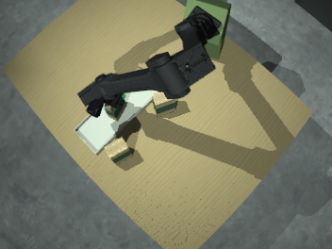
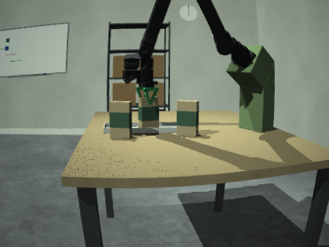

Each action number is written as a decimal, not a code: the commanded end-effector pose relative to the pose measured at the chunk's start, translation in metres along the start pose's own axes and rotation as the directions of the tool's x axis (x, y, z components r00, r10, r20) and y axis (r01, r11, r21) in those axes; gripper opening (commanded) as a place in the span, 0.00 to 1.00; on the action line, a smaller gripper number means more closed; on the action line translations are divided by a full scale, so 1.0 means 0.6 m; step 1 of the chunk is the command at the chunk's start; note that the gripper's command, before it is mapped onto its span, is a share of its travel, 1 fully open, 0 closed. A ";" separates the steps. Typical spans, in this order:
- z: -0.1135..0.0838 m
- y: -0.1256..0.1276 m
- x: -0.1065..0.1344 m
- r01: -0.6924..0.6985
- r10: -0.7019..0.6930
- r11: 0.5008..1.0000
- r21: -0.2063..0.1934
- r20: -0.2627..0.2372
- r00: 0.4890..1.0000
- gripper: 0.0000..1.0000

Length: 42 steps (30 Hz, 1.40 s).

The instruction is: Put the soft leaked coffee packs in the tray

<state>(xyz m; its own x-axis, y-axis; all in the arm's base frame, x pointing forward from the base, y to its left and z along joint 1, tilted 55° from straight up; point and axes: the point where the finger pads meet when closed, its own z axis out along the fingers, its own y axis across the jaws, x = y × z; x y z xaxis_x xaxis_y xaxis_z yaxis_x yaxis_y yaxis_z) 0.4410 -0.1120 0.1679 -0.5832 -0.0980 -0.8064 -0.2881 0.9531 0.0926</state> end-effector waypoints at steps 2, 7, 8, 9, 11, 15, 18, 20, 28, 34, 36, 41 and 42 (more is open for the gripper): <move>-0.010 -0.016 -0.028 0.006 -0.007 1.000 0.021 0.029 1.000 0.78; -0.010 -0.016 -0.028 0.006 -0.007 1.000 0.021 0.029 1.000 0.78; -0.010 -0.016 -0.028 0.006 -0.007 1.000 0.021 0.029 1.000 0.78; -0.010 -0.016 -0.028 0.006 -0.007 1.000 0.021 0.029 1.000 0.78; -0.010 -0.016 -0.028 0.006 -0.007 1.000 0.021 0.029 1.000 0.78; -0.010 -0.016 -0.028 0.006 -0.007 1.000 0.021 0.029 1.000 0.78; -0.010 -0.016 -0.028 0.006 -0.007 1.000 0.021 0.029 1.000 0.78; -0.010 -0.016 -0.028 0.006 -0.007 1.000 0.021 0.029 1.000 0.78; -0.010 -0.016 -0.028 0.006 -0.007 1.000 0.021 0.029 1.000 0.78; -0.010 -0.016 -0.028 0.006 -0.007 1.000 0.021 0.029 1.000 0.78; -0.015 -0.017 -0.029 0.006 -0.007 1.000 0.024 0.030 1.000 0.78; -0.050 -0.016 -0.031 0.023 -0.023 0.999 0.028 0.031 0.999 0.78; -0.069 -0.016 -0.032 0.024 -0.025 0.999 0.028 0.031 0.999 0.78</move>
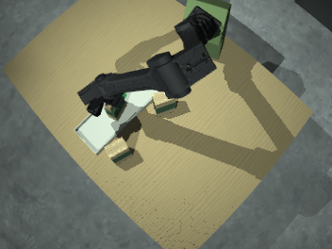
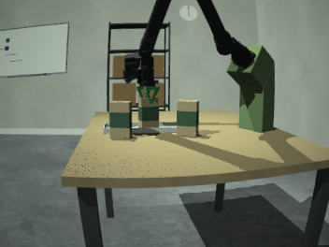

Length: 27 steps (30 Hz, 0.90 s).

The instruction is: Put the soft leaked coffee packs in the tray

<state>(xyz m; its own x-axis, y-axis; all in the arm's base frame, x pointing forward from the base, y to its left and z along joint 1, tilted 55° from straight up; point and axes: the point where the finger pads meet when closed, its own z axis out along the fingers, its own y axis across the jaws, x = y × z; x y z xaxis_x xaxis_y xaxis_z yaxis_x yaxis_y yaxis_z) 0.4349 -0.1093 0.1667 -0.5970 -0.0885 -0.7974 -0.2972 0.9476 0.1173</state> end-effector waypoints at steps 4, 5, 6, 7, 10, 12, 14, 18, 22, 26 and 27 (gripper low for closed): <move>-0.125 -0.018 -0.039 0.040 -0.043 0.998 0.054 0.044 0.998 0.78; -0.138 -0.018 -0.039 0.041 -0.043 0.998 0.054 0.044 0.998 0.78; -0.147 -0.017 -0.039 0.042 -0.044 0.998 0.055 0.043 0.998 0.78; -0.150 -0.017 -0.039 0.042 -0.044 0.998 0.055 0.043 0.998 0.78; -0.137 -0.024 -0.025 0.021 -0.022 0.999 0.041 0.026 0.999 0.78; -0.127 -0.009 -0.030 0.037 -0.038 0.999 0.021 0.022 0.999 0.78; -0.127 -0.009 -0.030 0.037 -0.038 0.999 0.021 0.022 0.999 0.78; -0.123 -0.007 -0.028 0.029 -0.029 0.999 0.021 0.019 0.999 0.78; -0.135 0.022 -0.087 -0.053 0.052 0.998 0.032 0.033 0.998 0.78; -0.132 0.066 -0.151 -0.188 0.187 0.982 0.028 0.035 0.982 0.78; -0.132 0.065 -0.155 -0.183 0.182 0.983 0.029 0.042 0.982 0.78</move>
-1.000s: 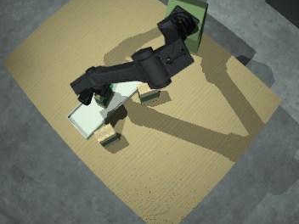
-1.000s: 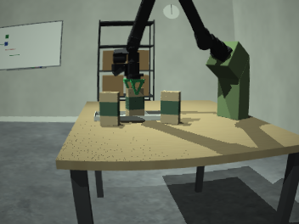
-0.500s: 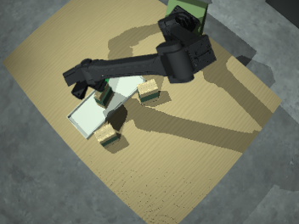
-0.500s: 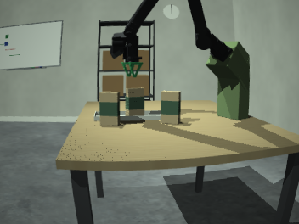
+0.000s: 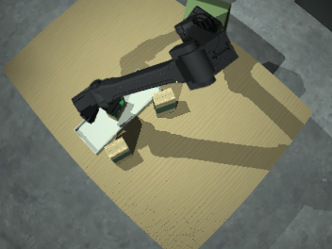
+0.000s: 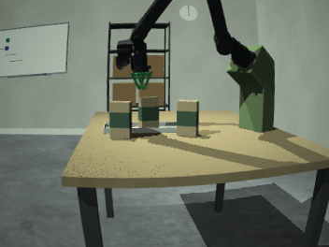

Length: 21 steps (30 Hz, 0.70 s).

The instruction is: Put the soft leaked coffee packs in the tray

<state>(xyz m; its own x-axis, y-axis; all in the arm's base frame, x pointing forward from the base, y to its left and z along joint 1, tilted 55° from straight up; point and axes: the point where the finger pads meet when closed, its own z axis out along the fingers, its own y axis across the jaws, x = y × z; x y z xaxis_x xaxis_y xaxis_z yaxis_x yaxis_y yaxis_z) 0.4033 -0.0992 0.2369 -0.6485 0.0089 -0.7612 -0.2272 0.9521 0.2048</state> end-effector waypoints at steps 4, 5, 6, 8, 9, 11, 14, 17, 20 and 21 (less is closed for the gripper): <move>-0.033 0.070 -0.121 -0.183 0.182 0.983 0.015 0.072 0.981 0.78; -0.038 0.097 -0.149 -0.234 0.232 0.972 0.009 0.078 0.970 0.78; -0.042 0.119 -0.167 -0.280 0.279 0.960 0.003 0.083 0.957 0.78; -0.046 0.138 -0.183 -0.321 0.320 0.947 -0.004 0.088 0.943 0.78; -0.050 0.154 -0.195 -0.354 0.354 0.935 -0.010 0.092 0.931 0.78; -0.056 0.175 -0.211 -0.397 0.397 0.918 -0.019 0.098 0.913 0.78; -0.059 0.182 -0.220 -0.408 0.408 0.913 -0.026 0.108 0.907 0.78; -0.056 0.164 -0.205 -0.428 0.426 0.904 -0.007 0.105 0.899 0.78; -0.053 0.162 -0.202 -0.431 0.430 0.902 -0.004 0.101 0.897 0.78; -0.053 0.162 -0.202 -0.431 0.430 0.902 -0.004 0.101 0.897 0.78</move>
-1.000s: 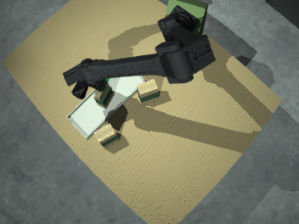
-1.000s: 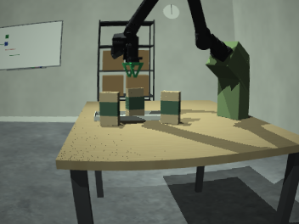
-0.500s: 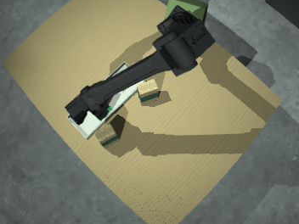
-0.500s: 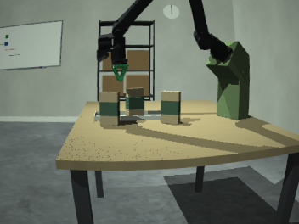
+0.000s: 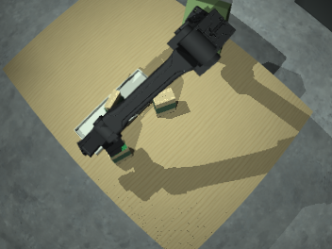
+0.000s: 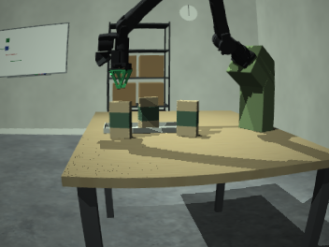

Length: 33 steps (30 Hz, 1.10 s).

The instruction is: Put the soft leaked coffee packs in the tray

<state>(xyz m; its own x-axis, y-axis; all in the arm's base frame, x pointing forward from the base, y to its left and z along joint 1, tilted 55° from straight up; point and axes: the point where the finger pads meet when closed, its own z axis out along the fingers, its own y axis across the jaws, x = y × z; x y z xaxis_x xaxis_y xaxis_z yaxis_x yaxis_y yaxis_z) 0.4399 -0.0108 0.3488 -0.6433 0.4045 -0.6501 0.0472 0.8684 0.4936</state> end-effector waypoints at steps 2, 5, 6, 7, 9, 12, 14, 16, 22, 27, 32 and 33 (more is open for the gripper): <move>-0.025 0.007 -0.022 -0.035 0.035 0.999 -0.001 0.043 0.998 0.78; 0.008 0.011 -0.016 -0.030 0.030 1.000 -0.007 0.014 0.999 0.78; 0.016 0.009 -0.012 -0.032 0.032 0.999 -0.005 0.009 0.999 0.78; 0.026 0.006 -0.006 -0.036 0.036 0.999 -0.003 0.002 0.999 0.78; 0.045 0.002 0.002 -0.040 0.040 0.999 0.000 -0.007 0.999 0.78; 0.067 0.002 0.002 -0.040 0.040 0.999 0.000 -0.007 0.999 0.78; 0.076 0.002 0.002 -0.040 0.040 0.999 0.000 -0.007 0.999 0.78; 0.078 0.002 0.002 -0.040 0.040 0.999 0.000 -0.007 0.999 0.78; 0.048 0.008 -0.015 -0.035 0.035 0.999 -0.004 0.031 0.999 0.78; 0.048 0.008 -0.014 -0.034 0.034 0.999 -0.004 0.030 0.999 0.78; 0.048 0.008 -0.014 -0.034 0.034 0.999 -0.004 0.030 0.999 0.78; 0.048 0.008 -0.014 -0.034 0.034 0.999 -0.004 0.030 0.999 0.78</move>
<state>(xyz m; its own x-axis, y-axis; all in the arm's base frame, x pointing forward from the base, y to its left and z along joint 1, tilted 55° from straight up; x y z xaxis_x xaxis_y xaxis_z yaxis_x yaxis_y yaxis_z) 0.4723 0.0001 0.3265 -0.6421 0.4319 -0.6334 0.0706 0.8560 0.5121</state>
